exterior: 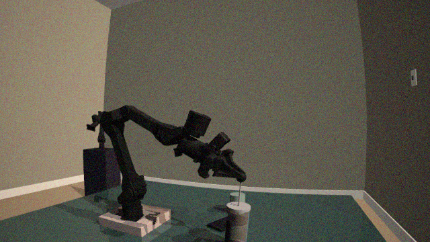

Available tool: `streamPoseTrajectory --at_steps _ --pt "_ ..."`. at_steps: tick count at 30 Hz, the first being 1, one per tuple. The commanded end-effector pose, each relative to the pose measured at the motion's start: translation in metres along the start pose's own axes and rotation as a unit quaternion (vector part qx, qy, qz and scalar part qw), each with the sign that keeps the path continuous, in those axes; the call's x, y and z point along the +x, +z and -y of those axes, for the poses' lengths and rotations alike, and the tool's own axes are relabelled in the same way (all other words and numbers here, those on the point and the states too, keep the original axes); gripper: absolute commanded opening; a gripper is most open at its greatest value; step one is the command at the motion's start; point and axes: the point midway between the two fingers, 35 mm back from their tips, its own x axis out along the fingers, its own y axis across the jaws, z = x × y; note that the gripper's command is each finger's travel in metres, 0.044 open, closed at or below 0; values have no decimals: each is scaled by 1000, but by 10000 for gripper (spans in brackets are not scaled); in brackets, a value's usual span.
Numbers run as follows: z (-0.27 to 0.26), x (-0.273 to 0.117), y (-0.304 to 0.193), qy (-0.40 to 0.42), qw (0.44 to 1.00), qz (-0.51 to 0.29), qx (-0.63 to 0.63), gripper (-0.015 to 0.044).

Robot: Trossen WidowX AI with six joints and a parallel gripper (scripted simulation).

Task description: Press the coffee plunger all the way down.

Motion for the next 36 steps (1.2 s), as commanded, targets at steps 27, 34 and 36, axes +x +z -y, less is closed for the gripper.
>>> streamPoseTrajectory --at_steps 27,34,36 --pt "1 34 -50 1 999 -36 -2 117" --pt "1 36 -48 1 999 -36 -2 117" --pt "1 36 -48 1 999 -36 -2 117"
